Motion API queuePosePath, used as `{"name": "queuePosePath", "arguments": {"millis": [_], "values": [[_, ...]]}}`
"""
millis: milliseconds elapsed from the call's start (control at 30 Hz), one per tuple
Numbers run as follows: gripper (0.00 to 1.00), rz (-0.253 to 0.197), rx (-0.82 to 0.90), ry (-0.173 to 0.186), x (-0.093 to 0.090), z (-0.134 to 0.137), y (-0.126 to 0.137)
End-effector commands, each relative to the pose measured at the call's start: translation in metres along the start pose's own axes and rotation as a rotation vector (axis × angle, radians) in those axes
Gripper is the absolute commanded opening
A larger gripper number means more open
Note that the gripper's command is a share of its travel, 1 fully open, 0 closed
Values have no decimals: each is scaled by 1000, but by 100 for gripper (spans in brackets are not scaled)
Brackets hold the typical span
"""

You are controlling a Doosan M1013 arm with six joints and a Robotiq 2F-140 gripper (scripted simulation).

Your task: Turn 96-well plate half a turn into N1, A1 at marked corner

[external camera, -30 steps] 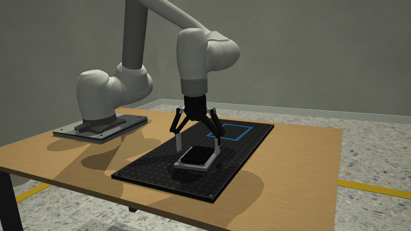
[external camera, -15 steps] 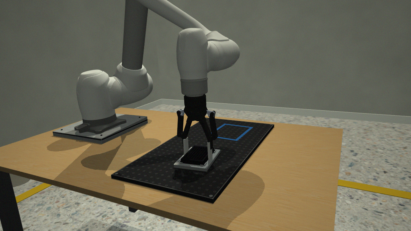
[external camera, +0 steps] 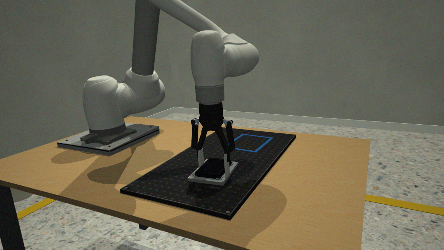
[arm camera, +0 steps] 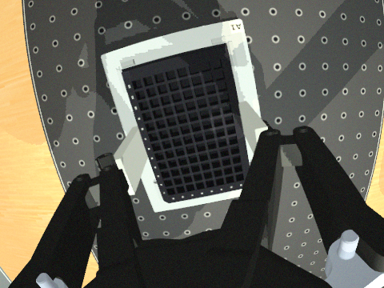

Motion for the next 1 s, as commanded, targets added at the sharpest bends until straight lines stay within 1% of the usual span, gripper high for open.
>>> {"name": "queuePosePath", "arguments": {"millis": [0, 167, 300, 800, 867, 967], "values": [[0, 0, 0, 0, 0, 0, 0], [0, 0, 0, 0, 0, 0, 0], [0, 0, 0, 0, 3, 0, 0], [0, 0, 0, 0, 28, 0, 0], [0, 0, 0, 0, 28, 0, 0], [0, 0, 0, 0, 33, 0, 0]]}}
Point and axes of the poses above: the point where the finger pads meet when closed, its own x axis back along the fingers, its own z axis across the jaws, y = z × x, the point moved 5 cm from there along x, back along the fingers, and after that the axes turned 13 degrees about -x, right-handed, at the moved point
